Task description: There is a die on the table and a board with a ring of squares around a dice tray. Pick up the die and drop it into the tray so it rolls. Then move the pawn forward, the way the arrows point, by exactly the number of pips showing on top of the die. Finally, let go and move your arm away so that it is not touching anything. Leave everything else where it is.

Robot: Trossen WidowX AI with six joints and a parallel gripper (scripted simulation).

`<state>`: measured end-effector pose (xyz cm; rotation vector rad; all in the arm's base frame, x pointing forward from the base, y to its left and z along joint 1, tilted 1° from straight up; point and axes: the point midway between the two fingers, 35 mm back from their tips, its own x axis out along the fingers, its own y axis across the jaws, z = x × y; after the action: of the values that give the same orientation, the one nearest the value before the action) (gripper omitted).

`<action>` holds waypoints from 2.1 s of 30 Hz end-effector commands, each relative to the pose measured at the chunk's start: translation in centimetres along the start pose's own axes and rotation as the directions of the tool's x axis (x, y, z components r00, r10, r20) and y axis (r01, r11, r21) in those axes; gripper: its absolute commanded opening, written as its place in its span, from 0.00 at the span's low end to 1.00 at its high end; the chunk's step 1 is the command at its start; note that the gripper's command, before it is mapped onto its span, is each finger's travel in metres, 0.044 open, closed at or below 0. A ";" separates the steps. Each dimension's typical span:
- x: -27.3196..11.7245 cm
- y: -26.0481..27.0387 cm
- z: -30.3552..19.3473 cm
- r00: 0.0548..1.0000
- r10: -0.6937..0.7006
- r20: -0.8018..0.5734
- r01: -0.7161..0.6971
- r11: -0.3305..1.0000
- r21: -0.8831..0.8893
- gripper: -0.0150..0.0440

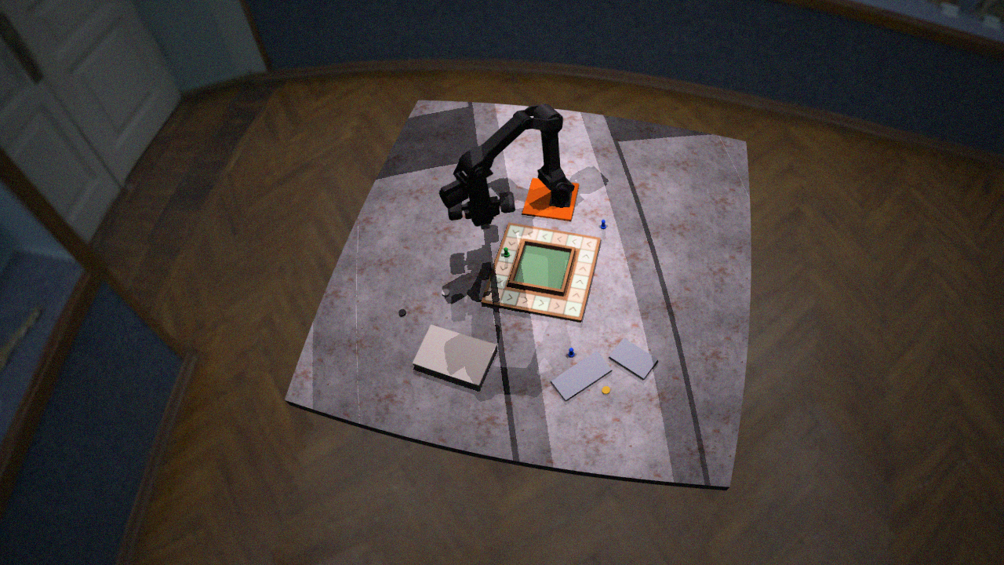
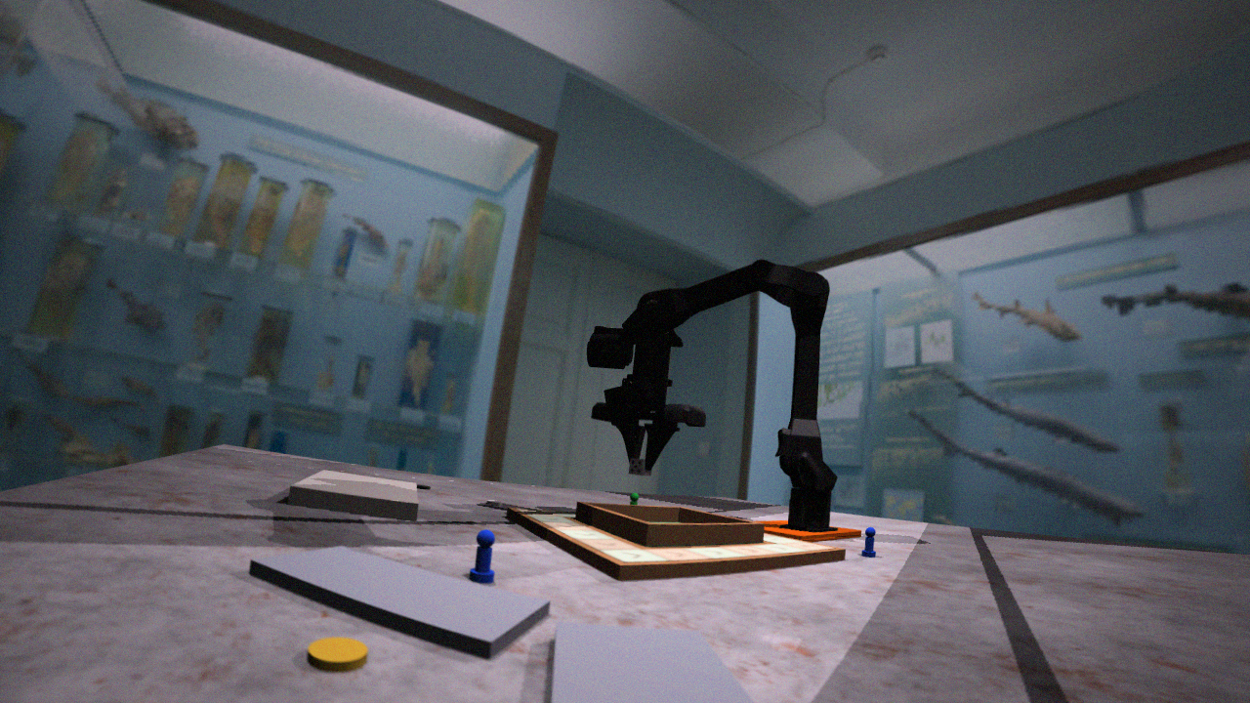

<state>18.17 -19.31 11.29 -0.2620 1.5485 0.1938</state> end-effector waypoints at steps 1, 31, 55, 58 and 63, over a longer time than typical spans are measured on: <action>-1.8 0.2 0.1 1.000 0.003 0.003 -0.003 1.000 0.003 0.25; -3.5 6.0 7.7 1.000 0.022 0.014 -0.024 0.993 0.120 0.25; -1.5 14.7 13.8 1.000 0.018 0.016 -0.022 0.947 0.320 0.25; -1.5 15.0 13.9 1.000 0.016 0.022 -0.022 0.945 0.326 0.25; -1.3 14.9 14.1 0.987 -0.029 0.160 -0.025 0.945 0.326 0.25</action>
<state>27.44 -0.93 12.08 0.0152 1.4515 -0.0389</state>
